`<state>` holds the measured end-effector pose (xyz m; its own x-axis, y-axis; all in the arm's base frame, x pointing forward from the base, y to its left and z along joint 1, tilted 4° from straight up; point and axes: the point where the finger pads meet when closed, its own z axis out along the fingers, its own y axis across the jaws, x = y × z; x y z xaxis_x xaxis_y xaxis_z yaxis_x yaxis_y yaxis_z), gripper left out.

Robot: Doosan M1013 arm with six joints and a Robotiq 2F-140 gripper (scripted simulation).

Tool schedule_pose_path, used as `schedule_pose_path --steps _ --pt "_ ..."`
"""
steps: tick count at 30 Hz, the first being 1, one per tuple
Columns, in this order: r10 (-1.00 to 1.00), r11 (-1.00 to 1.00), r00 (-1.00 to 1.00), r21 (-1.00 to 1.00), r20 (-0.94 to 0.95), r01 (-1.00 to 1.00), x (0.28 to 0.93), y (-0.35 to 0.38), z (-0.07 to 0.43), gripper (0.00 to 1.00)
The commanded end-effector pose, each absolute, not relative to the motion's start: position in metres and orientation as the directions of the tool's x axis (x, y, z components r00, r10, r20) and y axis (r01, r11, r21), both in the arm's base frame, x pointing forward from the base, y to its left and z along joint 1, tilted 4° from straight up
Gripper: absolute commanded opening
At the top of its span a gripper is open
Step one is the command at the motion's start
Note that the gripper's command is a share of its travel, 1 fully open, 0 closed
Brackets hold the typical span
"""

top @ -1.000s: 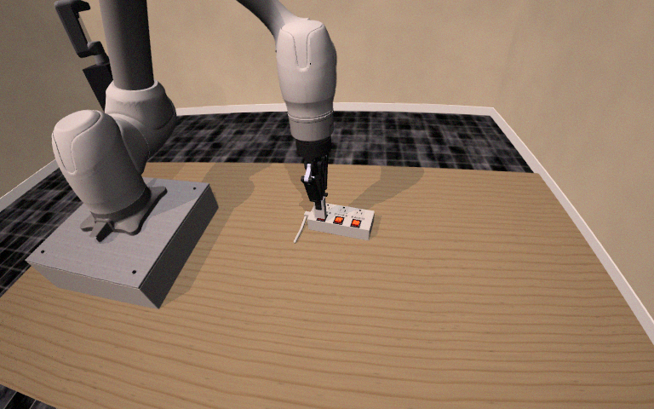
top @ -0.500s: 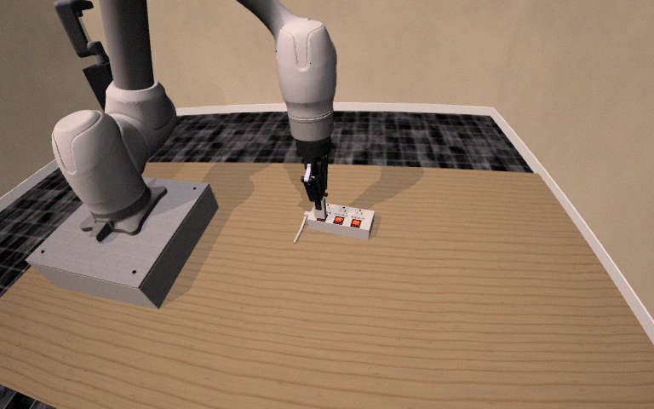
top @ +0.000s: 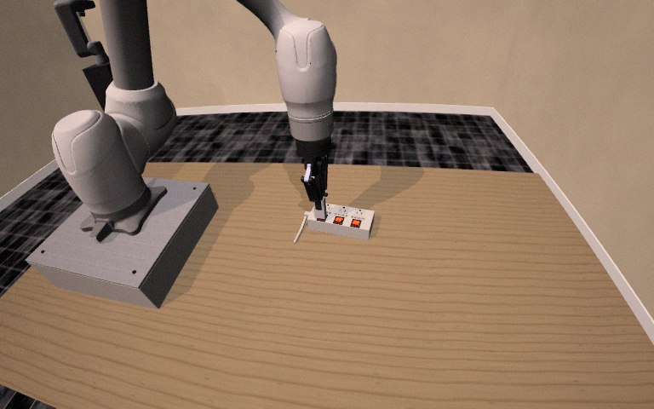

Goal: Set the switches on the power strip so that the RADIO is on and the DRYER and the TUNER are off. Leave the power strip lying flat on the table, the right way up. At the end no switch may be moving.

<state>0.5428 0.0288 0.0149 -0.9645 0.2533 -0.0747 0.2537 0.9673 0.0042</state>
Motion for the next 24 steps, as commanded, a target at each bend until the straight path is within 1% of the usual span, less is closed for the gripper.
schedule_pose_path --steps 1,24 --pt "0.253 0.967 -0.965 0.004 -0.075 0.254 0.5428 0.0288 0.0150 0.00" --pt "0.253 0.967 -0.965 0.004 -0.075 0.254 0.5430 0.0288 0.0130 0.00"
